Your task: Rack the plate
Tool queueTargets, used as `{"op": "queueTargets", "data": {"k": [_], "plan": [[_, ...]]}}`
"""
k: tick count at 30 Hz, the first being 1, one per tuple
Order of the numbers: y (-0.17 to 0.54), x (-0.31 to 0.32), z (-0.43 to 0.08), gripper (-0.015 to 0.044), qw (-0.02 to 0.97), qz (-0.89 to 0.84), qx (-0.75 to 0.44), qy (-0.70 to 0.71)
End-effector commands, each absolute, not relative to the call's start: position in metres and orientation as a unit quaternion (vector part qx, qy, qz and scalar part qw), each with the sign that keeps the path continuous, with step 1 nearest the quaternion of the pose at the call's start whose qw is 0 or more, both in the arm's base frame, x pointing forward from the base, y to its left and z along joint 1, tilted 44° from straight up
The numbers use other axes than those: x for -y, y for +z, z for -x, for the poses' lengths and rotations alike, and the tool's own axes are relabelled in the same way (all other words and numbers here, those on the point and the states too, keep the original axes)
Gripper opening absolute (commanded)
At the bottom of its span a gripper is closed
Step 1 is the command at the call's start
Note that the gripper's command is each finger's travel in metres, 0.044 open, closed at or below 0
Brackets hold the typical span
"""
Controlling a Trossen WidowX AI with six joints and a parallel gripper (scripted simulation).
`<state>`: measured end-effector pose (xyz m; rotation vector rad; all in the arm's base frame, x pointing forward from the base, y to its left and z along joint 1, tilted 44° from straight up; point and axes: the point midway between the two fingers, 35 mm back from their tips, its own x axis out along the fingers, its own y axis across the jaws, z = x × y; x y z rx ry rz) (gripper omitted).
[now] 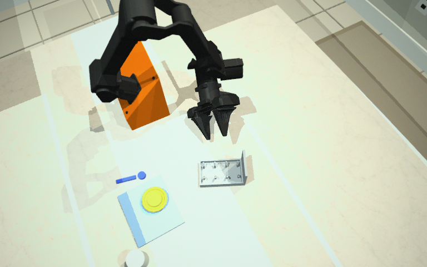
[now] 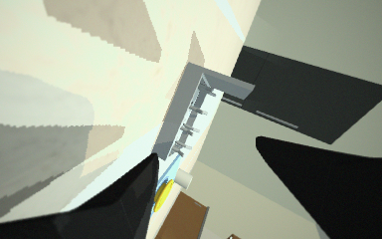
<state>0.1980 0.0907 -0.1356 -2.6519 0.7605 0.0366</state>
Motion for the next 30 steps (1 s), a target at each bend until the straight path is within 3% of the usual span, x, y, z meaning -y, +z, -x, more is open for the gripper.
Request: {"op": "queueTargets", "data": {"k": [1,30], "plan": [[-0.136,-0.091,-0.198,0.0400,0.192,0.943,-0.273,0.013],[-0.062,-0.096,-0.271,0.0400,0.472,0.698,-0.535,-0.055]]}}
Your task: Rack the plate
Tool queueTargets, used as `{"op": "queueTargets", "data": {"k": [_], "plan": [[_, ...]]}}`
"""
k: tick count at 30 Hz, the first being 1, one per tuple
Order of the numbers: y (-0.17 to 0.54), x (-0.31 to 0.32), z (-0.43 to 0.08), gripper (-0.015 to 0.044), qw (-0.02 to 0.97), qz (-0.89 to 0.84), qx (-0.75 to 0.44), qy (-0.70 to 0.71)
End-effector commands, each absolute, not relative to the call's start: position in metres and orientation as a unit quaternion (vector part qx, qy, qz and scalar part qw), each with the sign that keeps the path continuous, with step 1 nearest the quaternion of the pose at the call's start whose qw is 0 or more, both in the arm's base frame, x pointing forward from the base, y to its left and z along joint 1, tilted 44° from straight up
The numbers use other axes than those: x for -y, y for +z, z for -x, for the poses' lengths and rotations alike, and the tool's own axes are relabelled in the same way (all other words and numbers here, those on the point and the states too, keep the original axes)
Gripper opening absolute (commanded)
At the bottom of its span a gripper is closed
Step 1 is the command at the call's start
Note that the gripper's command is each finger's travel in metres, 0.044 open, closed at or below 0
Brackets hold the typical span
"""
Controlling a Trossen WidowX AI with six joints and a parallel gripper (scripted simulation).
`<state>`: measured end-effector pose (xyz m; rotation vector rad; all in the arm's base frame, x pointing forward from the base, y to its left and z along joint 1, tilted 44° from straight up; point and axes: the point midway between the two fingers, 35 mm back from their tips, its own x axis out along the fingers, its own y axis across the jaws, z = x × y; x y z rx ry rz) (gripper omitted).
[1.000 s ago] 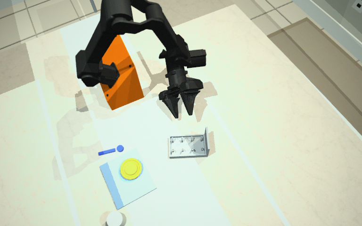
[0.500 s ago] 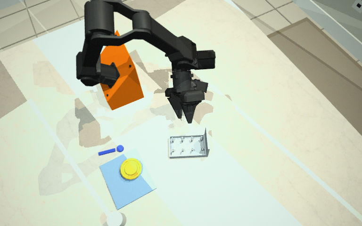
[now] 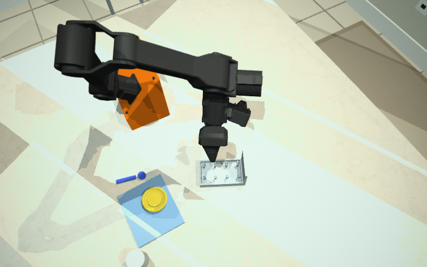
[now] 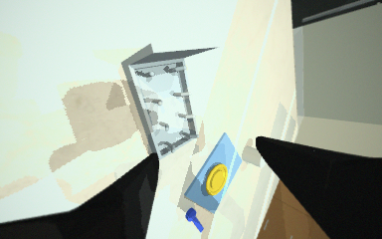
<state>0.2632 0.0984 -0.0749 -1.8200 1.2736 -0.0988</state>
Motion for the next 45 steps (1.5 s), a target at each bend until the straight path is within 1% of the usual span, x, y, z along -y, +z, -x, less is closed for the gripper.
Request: {"op": "queueTargets", "data": {"k": [1,7,16,27,36,42,45], "plan": [[-0.058,-0.095,-0.274,0.0400,0.482,0.686,-0.541,-0.061],[-0.034,-0.088,-0.286,0.0400,0.536,0.619,-0.566,-0.095],[0.000,-0.073,-0.297,0.0400,0.585,0.524,-0.606,-0.130],[0.055,-0.047,-0.304,0.0400,0.629,0.389,-0.644,-0.195],[0.111,-0.019,-0.296,0.0400,0.651,0.259,-0.662,-0.265],[0.113,-0.015,-0.295,0.0400,0.652,0.249,-0.663,-0.270],[0.088,0.008,-0.297,0.0400,0.653,0.248,-0.663,-0.269]]}}
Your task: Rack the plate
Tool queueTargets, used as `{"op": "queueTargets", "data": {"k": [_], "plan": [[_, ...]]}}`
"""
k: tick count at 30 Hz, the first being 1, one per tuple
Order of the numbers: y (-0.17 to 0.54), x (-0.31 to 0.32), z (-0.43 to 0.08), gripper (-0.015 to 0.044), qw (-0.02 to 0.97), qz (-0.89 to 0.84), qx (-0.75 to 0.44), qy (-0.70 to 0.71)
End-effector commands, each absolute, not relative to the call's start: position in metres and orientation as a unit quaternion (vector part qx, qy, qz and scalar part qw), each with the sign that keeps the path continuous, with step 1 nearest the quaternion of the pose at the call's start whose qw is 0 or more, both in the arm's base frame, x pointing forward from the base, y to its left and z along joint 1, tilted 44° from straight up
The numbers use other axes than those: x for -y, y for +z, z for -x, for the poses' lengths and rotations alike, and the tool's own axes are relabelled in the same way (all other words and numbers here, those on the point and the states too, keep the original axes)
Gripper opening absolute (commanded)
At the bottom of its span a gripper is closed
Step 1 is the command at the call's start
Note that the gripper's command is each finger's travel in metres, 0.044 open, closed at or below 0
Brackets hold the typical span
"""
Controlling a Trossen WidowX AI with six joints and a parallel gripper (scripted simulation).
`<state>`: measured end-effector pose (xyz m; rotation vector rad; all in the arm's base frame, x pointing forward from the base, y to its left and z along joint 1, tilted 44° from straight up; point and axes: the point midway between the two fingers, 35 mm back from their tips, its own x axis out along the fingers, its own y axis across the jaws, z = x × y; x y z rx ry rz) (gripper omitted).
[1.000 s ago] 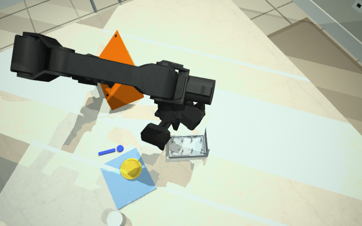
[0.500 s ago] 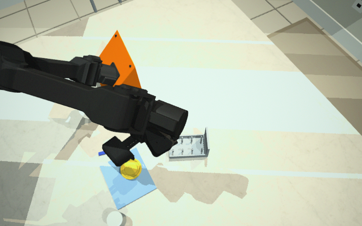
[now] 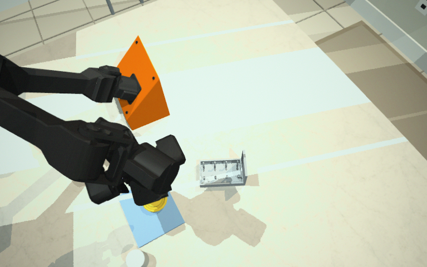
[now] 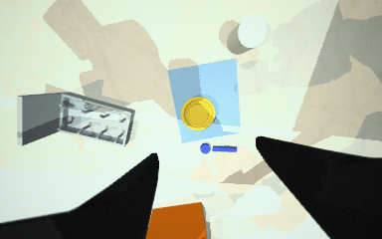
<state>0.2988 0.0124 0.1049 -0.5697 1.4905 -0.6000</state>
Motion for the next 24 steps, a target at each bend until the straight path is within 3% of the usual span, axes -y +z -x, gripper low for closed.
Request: {"op": "queueTargets", "data": {"k": [1,6,24], "plan": [[0.077,0.018,-0.297,0.0400,0.653,0.248,-0.663,-0.268],[0.035,0.062,-0.287,0.0400,0.652,0.250,-0.662,-0.272],[0.022,0.078,-0.289,0.0400,0.652,0.250,-0.662,-0.272]]}}
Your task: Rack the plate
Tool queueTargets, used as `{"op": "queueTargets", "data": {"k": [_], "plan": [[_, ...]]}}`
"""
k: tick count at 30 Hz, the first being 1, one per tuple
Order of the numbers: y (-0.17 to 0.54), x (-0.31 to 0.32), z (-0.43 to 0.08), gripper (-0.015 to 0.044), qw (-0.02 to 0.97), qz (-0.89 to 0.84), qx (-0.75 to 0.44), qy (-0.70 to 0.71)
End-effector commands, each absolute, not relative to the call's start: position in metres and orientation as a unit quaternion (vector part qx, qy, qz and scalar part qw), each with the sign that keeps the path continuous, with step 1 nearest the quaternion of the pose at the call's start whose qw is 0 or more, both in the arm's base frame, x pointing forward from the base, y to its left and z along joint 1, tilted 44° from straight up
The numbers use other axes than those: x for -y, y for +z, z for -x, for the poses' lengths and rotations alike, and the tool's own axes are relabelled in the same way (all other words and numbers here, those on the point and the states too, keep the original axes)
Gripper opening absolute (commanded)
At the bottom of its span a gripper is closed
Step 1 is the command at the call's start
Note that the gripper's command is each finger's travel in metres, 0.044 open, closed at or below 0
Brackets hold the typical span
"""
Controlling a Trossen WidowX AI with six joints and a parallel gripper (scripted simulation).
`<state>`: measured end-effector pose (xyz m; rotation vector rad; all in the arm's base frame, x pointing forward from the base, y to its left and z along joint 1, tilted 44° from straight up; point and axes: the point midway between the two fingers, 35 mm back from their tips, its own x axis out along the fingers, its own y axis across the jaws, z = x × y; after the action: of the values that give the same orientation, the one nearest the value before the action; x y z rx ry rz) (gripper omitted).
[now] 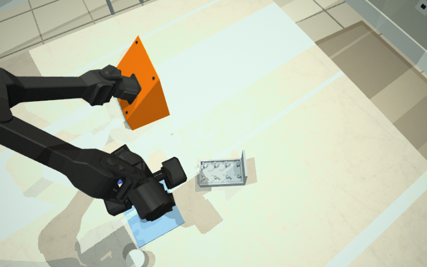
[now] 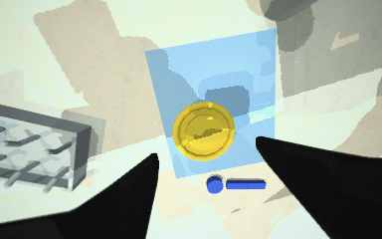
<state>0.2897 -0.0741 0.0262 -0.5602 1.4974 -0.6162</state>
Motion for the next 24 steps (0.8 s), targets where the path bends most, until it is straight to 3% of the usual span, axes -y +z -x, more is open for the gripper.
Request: {"op": "queueTargets", "data": {"k": [1,24], "plan": [[0.021,0.079,-0.289,0.0400,0.652,0.250,-0.662,-0.272],[-0.004,0.107,-0.288,0.0400,0.652,0.251,-0.661,-0.273]]}}
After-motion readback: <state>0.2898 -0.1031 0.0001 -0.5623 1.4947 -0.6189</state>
